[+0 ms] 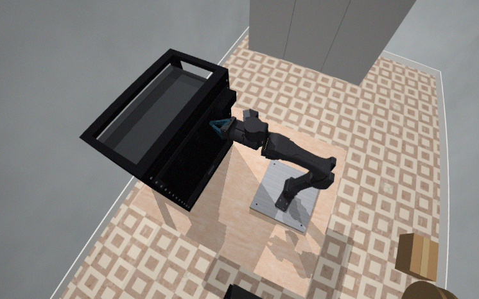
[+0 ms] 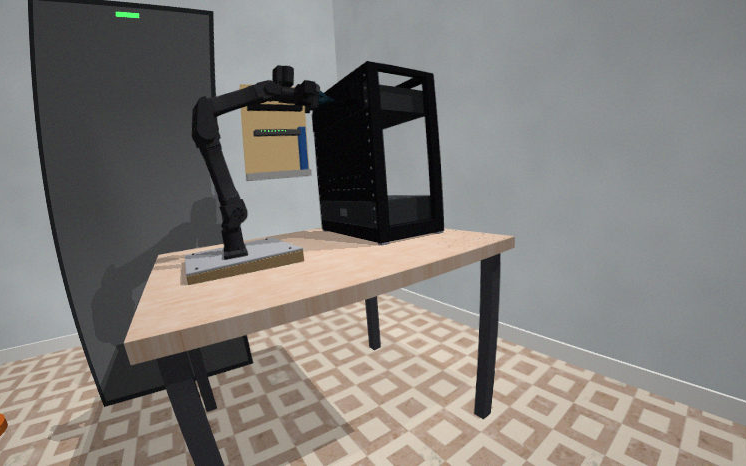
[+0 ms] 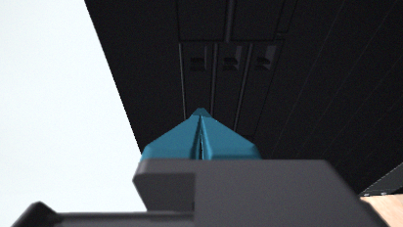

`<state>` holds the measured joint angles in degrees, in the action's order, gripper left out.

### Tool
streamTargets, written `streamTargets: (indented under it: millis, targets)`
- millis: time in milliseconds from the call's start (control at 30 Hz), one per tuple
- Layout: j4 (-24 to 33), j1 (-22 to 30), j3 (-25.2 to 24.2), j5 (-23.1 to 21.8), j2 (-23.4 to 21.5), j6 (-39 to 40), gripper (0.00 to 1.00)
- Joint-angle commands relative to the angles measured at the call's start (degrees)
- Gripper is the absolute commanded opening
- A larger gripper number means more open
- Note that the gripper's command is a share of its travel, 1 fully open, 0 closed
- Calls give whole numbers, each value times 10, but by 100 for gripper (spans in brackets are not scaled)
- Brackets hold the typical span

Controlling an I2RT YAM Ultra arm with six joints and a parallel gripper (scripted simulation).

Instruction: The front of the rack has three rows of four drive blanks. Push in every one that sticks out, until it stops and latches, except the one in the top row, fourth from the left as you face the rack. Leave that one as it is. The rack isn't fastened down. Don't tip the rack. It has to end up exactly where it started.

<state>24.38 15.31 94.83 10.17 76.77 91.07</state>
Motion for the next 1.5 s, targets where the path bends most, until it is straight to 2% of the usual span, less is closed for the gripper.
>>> streamTargets:
  millis: [0, 167, 300, 400, 500, 800, 1000, 1300, 1367, 1467]
  targets:
    - [10, 16, -20, 18, -64, -2, 0]
    - [42, 39, -44, 40, -121, -1, 0]
    - [49, 46, -47, 48, -131, -1, 0]
    - [51, 48, -49, 50, -113, -1, 0]
    - [49, 35, -40, 49, -125, -1, 0]
    - [26, 1, -74, 9, -149, -5, 0]
    - [11, -68, -116, -57, -174, -8, 0]
    - [-25, -211, -188, -195, -209, -15, 0]
    - [-25, -211, -188, -195, -209, -15, 0]
    - [-41, -259, -209, -246, -215, -17, 0]
